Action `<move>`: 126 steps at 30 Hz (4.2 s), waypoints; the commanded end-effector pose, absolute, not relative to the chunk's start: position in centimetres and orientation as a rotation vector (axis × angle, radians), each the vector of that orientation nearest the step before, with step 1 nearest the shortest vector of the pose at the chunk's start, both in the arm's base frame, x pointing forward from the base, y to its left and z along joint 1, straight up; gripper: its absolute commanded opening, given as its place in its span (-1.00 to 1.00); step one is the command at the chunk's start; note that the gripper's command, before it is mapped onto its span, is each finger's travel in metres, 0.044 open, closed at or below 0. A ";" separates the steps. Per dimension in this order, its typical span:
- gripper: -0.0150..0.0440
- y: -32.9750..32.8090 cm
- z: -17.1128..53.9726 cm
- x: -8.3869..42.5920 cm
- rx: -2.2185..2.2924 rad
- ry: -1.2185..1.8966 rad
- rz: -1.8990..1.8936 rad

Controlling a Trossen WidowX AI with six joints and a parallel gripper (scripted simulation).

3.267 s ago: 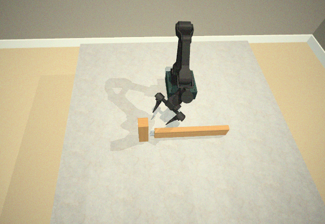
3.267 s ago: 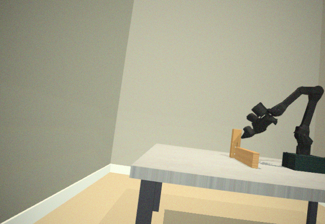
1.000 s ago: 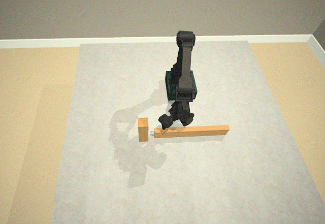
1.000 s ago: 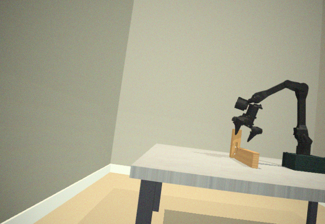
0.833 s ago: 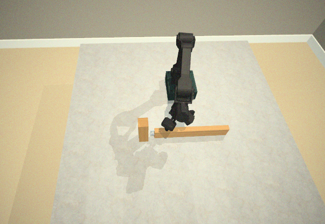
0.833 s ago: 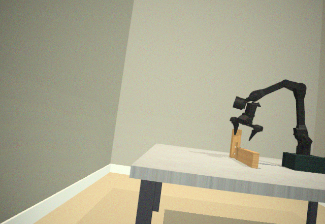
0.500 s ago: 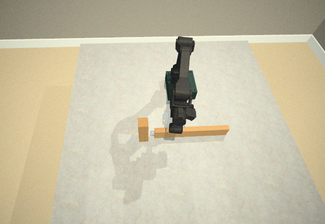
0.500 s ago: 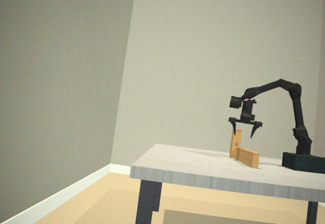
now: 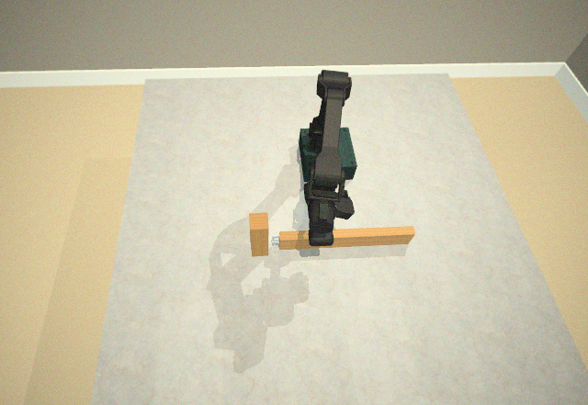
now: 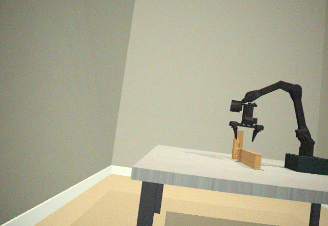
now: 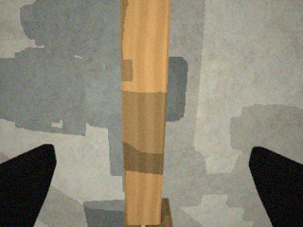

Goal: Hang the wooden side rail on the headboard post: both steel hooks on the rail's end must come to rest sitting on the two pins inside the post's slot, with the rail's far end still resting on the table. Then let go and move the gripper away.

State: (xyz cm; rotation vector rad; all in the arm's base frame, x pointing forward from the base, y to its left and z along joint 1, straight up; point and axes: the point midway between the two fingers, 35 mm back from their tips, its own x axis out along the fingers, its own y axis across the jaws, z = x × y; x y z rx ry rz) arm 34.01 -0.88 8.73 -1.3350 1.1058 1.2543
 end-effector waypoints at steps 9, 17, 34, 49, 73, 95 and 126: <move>1.00 -0.8 5.4 33.8 -1.327 1.112 1.278; 1.00 -0.8 4.7 33.9 -1.327 1.112 1.278; 1.00 -0.8 1.9 34.1 -1.328 1.111 1.278; 1.00 -0.8 -0.6 34.1 -1.327 1.112 1.279; -0.18 -0.8 -1.3 34.0 -1.326 1.113 1.279; -0.49 -0.7 -1.2 34.4 -1.327 1.112 1.279; -0.49 -0.7 -1.2 34.5 -1.325 1.120 1.284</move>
